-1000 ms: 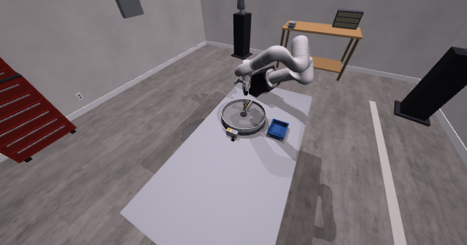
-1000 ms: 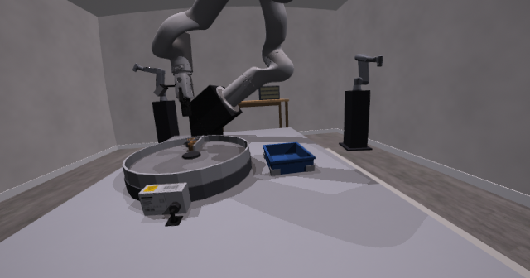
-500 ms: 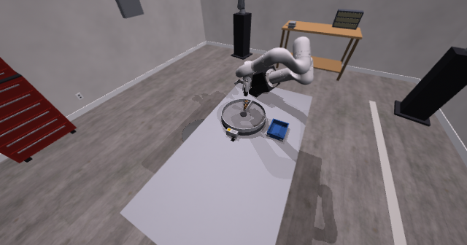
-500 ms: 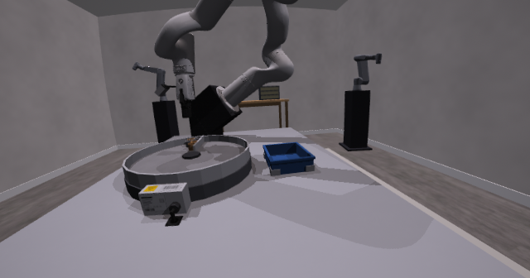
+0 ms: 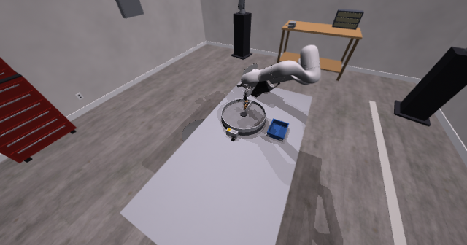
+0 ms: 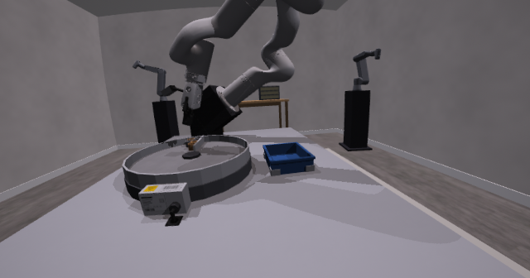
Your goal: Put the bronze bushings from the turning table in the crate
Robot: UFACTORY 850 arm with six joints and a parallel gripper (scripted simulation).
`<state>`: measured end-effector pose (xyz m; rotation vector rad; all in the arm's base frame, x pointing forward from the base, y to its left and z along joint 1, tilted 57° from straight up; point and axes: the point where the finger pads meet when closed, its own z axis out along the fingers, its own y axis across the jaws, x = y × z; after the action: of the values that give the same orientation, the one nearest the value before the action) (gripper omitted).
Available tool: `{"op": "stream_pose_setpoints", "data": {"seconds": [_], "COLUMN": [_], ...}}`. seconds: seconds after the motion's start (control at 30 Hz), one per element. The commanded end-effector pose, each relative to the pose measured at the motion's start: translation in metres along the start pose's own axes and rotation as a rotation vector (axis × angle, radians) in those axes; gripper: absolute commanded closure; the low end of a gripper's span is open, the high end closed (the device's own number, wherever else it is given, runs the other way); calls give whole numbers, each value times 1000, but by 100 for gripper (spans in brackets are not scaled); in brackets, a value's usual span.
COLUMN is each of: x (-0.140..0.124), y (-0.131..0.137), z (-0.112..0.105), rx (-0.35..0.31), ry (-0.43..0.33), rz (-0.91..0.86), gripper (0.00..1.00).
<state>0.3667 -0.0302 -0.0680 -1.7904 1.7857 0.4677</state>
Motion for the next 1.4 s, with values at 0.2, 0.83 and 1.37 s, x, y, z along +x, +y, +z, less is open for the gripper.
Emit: {"op": "stream_pose_setpoints", "data": {"seconds": [0.2,0.83,1.37], "x": [-16,-24,-30], "y": [-23,-32,-32], "z": [22,32,53], "rx": [-13,-24,-24], "ry": [271,382,383], "rz": [69,101,101], "gripper": [90,90,90]}}
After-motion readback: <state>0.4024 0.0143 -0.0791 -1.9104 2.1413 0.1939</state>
